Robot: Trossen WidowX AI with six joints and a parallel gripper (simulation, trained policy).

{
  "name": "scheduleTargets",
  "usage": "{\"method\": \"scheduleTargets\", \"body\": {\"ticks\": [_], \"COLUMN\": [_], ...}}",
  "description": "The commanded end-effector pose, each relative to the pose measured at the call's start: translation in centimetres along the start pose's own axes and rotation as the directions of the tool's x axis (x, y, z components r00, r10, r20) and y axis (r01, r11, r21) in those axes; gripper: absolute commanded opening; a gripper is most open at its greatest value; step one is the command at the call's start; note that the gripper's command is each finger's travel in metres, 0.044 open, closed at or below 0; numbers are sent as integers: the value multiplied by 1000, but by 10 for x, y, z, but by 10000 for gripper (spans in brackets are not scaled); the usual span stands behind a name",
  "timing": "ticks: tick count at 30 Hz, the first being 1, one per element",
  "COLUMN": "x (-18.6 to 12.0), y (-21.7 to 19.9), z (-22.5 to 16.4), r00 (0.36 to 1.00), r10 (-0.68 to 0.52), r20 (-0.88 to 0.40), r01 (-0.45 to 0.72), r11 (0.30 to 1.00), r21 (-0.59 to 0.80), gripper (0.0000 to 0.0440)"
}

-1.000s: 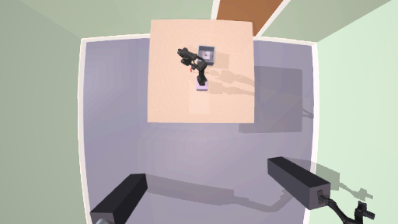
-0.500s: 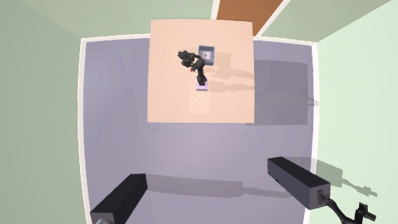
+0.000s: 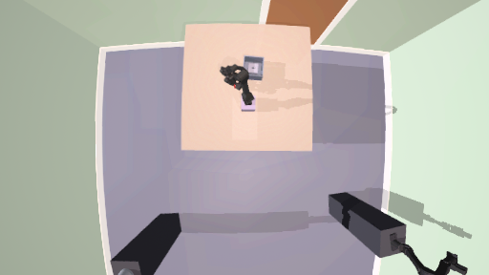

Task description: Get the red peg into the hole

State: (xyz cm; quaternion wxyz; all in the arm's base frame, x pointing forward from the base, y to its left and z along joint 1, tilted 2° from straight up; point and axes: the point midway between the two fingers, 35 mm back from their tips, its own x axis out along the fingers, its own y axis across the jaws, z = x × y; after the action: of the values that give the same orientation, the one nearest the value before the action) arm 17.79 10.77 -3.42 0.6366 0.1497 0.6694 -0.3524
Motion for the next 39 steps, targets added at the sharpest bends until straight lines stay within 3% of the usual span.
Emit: {"method": "scheduleTargets", "body": {"ticks": [1,7,9,39], "x": [13,24,23,-84], "y": [-6,-12,-13,-14], "z": [-2,-5,-3,70], "r00": [999,996,996,986], "r10": [-37,-83,-92,-21], "r20": [-3,-15,-5,164], "r01": [37,83,92,15], "r11": [999,996,995,999], "r21": [-6,-20,-29,41], "gripper": [187,32,5,0]}}
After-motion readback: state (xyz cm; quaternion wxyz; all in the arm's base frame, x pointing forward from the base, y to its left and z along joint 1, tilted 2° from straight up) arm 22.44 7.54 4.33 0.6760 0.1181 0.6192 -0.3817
